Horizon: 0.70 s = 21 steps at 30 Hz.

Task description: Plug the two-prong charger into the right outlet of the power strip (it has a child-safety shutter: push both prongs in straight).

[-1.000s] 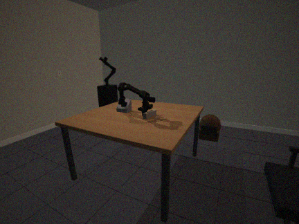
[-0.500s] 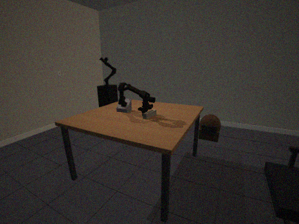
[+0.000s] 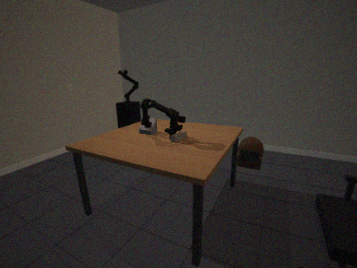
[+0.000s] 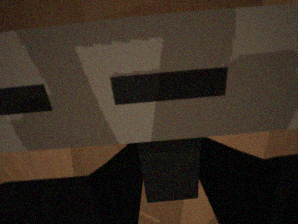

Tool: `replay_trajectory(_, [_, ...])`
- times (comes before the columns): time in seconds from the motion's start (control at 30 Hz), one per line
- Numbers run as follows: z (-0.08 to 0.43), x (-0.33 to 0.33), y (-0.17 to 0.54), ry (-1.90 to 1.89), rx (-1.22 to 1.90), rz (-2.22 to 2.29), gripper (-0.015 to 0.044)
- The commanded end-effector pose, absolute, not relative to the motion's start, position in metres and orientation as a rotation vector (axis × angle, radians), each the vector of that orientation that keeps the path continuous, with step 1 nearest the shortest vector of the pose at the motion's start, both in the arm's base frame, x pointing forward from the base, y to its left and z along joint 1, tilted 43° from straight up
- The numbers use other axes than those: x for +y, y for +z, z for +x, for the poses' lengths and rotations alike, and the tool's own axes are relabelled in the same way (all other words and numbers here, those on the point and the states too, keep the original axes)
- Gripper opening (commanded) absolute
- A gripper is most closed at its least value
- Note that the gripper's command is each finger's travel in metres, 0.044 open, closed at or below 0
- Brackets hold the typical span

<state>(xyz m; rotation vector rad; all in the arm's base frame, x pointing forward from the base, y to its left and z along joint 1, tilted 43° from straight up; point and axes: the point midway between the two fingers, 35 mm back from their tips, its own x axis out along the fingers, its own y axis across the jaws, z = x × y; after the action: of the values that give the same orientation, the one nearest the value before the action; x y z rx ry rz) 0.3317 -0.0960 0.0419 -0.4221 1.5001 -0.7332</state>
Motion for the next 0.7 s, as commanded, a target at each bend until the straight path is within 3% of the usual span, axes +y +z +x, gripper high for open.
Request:
replay_trajectory(0.0, [0.3370, -0.0978, 0.0431, -0.739, 1.473, -0.414, 0.0000])
replay_trajectory(0.67, [0.3366, -0.0967, 0.0444, -0.739, 1.473, -0.414, 0.0000])
